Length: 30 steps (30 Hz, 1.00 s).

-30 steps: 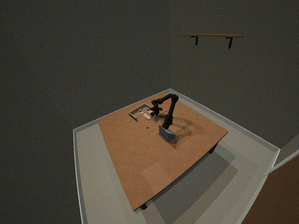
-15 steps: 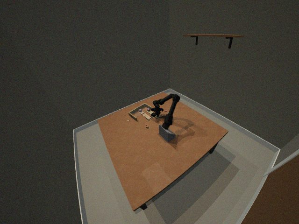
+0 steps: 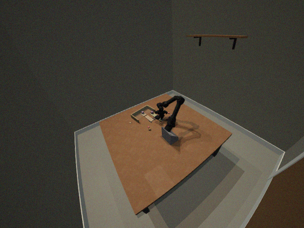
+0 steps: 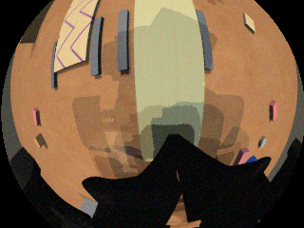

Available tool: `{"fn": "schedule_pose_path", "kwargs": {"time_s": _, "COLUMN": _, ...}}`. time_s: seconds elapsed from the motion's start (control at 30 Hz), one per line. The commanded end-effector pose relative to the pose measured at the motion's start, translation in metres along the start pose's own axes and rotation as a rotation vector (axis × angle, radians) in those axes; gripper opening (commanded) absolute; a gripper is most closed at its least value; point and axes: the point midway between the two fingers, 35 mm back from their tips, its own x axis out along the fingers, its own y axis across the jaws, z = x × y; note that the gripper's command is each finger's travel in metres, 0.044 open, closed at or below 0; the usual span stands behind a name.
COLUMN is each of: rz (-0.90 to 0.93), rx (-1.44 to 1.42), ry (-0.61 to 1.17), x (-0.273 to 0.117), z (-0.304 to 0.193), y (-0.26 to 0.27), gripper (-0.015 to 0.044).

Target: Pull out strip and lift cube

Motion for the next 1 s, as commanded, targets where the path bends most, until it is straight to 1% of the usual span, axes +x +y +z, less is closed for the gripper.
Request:
{"fn": "schedule_pose_path", "kwargs": {"time_s": 0.0, "rz": 0.006, "rx": -0.004, "ry": 0.027, "x": 0.005, "z": -0.014, "y": 0.0, "gripper": 0.0}}
{"fn": "schedule_pose_path", "kwargs": {"time_s": 0.97, "rz": 0.006, "rx": -0.006, "ry": 0.028, "x": 0.005, "z": -0.056, "y": 0.0, "gripper": 0.0}}
